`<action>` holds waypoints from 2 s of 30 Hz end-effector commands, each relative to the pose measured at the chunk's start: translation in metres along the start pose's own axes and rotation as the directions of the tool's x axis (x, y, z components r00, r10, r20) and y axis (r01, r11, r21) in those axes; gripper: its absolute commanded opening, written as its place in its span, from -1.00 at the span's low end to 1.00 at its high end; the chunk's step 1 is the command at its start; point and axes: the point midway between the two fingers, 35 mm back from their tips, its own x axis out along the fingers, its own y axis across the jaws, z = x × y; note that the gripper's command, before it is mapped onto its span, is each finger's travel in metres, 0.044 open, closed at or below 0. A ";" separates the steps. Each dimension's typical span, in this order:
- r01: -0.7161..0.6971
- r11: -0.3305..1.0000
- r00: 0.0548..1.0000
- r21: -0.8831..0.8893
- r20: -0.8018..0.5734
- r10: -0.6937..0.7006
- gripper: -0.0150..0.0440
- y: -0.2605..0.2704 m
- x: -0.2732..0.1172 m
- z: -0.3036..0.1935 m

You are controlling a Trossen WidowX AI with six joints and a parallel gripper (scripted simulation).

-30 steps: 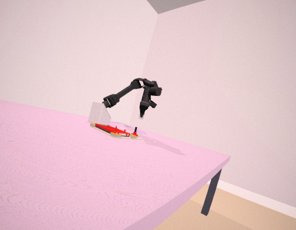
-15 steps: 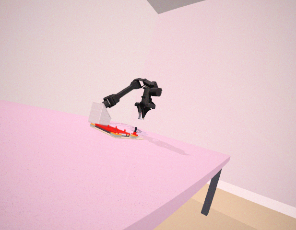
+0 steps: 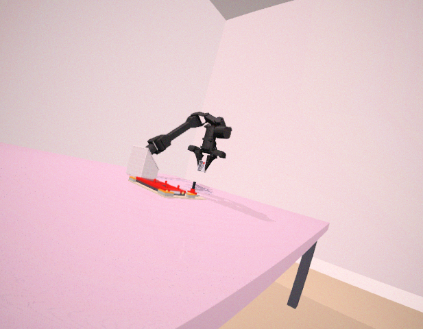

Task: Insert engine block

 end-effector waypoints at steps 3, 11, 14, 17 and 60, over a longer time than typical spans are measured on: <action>0.002 0.978 1.000 -0.208 0.005 -0.001 -0.49 0.000 0.002 0.001; 0.002 0.928 1.000 -0.373 0.005 -0.001 -0.49 0.000 0.006 0.001; 0.003 0.905 1.000 -0.425 0.005 -0.001 -0.49 0.000 0.013 0.001; 0.003 0.903 1.000 -0.430 0.005 -0.001 -0.49 0.000 0.017 0.001; 0.005 0.903 1.000 -0.430 0.009 -0.002 -0.49 0.000 0.089 0.002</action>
